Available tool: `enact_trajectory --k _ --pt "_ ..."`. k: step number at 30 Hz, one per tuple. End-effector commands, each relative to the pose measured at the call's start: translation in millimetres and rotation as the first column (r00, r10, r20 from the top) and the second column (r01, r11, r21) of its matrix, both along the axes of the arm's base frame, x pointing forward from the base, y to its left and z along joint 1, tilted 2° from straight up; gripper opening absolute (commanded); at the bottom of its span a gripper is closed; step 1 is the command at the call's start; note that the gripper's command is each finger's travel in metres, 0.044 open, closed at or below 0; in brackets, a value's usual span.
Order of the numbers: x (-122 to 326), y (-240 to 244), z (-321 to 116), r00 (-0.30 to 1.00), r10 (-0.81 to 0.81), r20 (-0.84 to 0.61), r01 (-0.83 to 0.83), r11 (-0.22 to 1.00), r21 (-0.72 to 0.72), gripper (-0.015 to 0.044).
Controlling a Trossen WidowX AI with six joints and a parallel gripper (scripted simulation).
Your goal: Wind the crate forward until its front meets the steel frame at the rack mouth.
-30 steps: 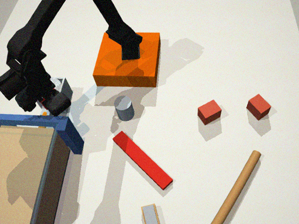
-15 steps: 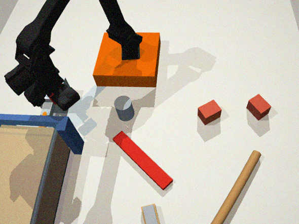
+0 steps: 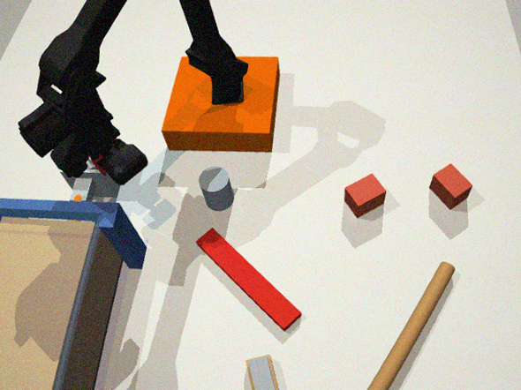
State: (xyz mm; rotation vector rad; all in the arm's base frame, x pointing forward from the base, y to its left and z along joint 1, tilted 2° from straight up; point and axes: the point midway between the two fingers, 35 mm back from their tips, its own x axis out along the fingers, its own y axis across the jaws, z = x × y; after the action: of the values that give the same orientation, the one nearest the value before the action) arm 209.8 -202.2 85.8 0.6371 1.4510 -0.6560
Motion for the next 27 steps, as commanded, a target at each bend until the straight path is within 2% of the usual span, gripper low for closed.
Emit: enact_trajectory --k 1,27 --pt "-13.3 10.5 1.7 1.000 -0.003 -0.019 0.003 1.000 0.019 0.0000" --pt "-51.0 23.4 1.6 1.000 -0.003 -0.023 0.003 1.000 0.020 0.0000"
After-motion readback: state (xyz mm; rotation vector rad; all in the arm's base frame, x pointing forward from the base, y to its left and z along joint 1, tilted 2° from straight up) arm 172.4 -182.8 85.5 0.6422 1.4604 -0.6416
